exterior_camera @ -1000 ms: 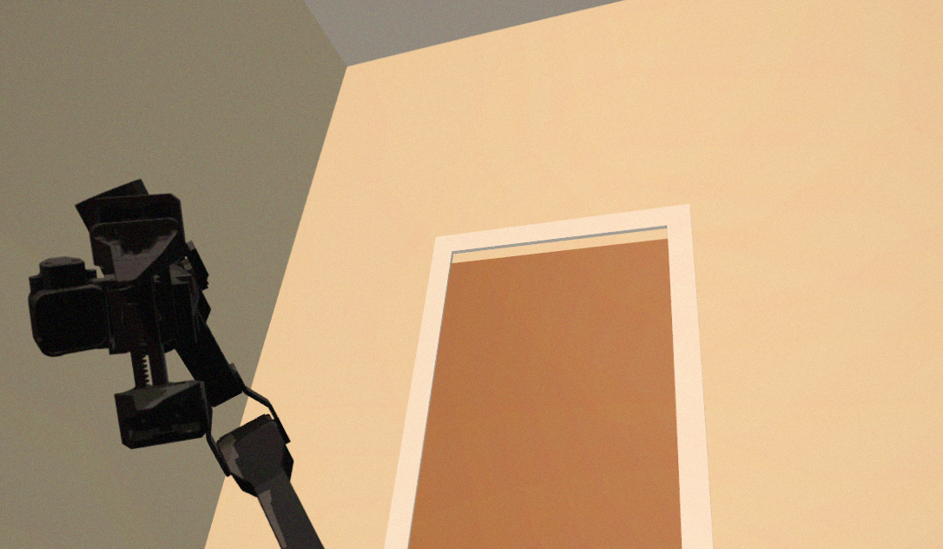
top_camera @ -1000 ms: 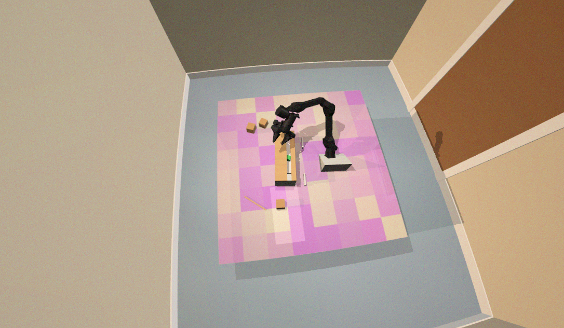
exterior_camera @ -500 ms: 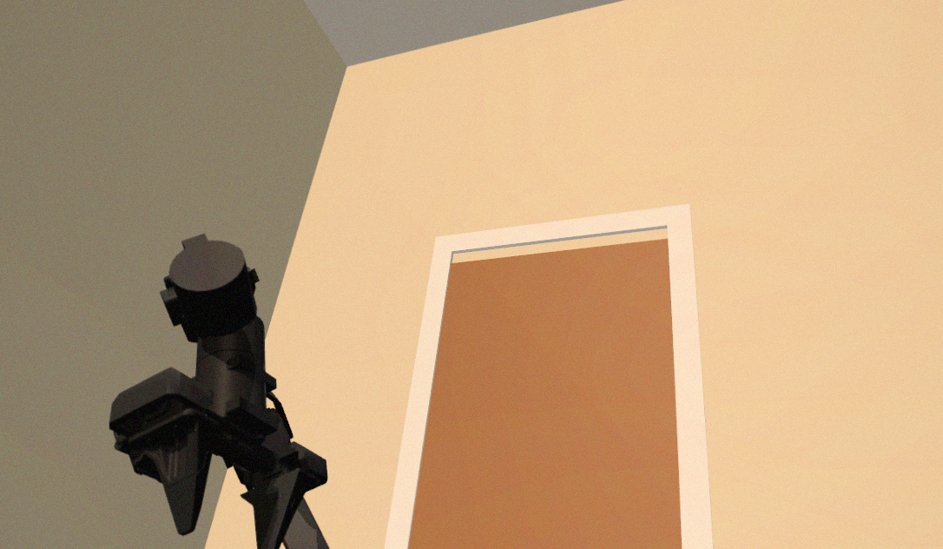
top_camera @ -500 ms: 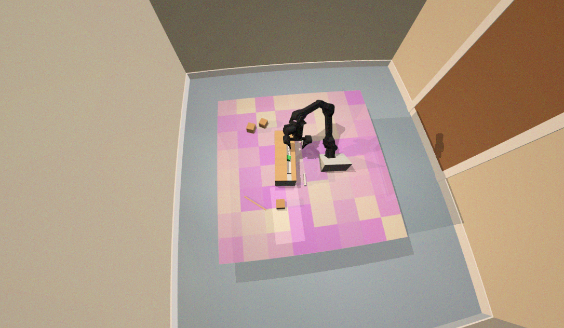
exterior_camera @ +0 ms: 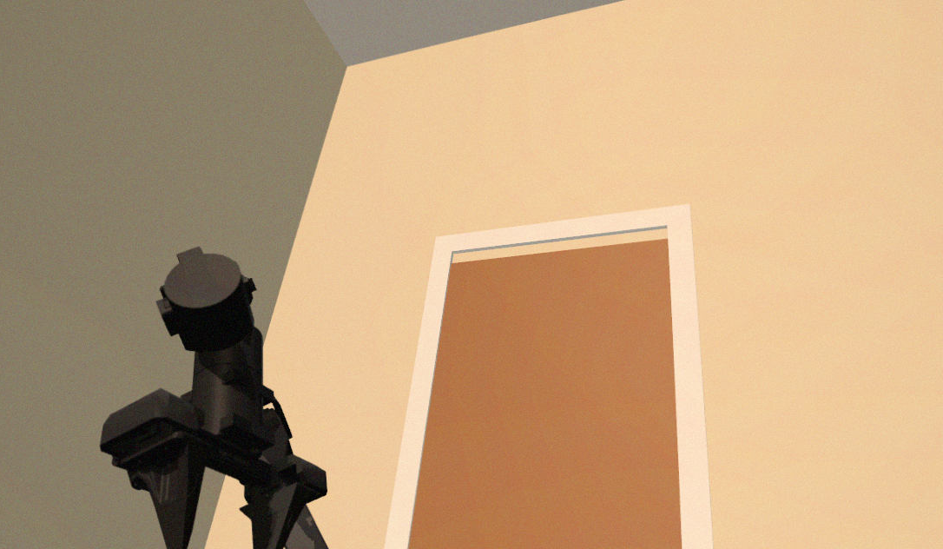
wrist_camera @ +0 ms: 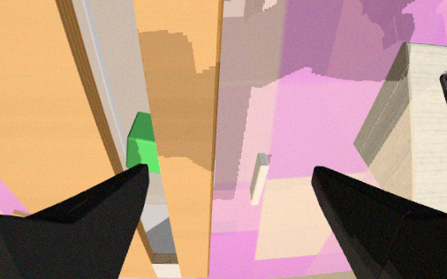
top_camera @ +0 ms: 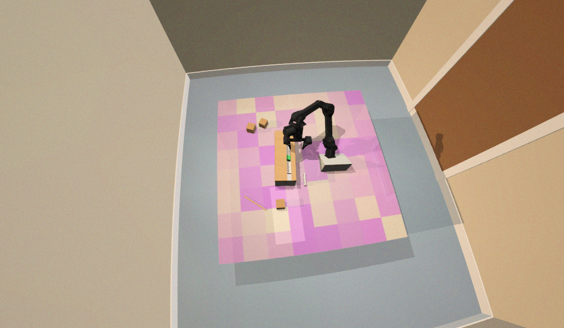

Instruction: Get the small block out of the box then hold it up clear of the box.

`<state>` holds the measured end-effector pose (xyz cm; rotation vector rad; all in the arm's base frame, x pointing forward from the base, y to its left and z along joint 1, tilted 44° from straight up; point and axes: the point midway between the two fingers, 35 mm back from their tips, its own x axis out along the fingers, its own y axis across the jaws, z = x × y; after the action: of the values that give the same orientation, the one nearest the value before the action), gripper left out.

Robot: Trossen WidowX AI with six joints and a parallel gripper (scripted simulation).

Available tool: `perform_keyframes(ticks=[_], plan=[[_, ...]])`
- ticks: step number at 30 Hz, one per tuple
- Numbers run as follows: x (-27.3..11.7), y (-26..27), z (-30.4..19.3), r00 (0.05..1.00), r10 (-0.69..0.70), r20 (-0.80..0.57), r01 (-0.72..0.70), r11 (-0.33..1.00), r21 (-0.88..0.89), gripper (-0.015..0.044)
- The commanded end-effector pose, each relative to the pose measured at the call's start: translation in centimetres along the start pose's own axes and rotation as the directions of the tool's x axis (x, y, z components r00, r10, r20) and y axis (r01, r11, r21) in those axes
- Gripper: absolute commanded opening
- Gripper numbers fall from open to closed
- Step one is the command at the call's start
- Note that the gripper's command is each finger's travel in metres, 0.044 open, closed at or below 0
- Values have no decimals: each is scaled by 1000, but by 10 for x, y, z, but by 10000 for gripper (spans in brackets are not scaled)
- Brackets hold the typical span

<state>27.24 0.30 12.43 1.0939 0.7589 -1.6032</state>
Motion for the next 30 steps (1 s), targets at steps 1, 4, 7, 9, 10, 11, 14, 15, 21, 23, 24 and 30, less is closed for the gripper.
perform_keyframes(ticks=[1,4,7,9,10,11,14,15,21,23,24,30], plan=[[8,0,3,1000,-5,7,5,1000,-5,400],[13,1,4,1000,-5,7,5,1000,-5,400],[17,2,6,1000,-4,7,4,1000,-5,400],[20,3,6,1000,-4,7,4,1000,-5,400],[22,3,7,1000,-4,7,4,1000,-5,400],[23,3,7,1000,-4,7,4,1000,-5,400],[28,4,9,1000,-4,7,4,1000,-5,400],[30,4,10,1000,-4,7,4,1000,-5,400],[39,6,13,1000,-4,7,4,1000,-5,400],[42,6,14,1000,-3,8,4,1000,-5,400],[43,6,14,1000,-3,8,3,1000,-5,400],[53,7,17,1000,-3,8,3,1000,-5,400]])
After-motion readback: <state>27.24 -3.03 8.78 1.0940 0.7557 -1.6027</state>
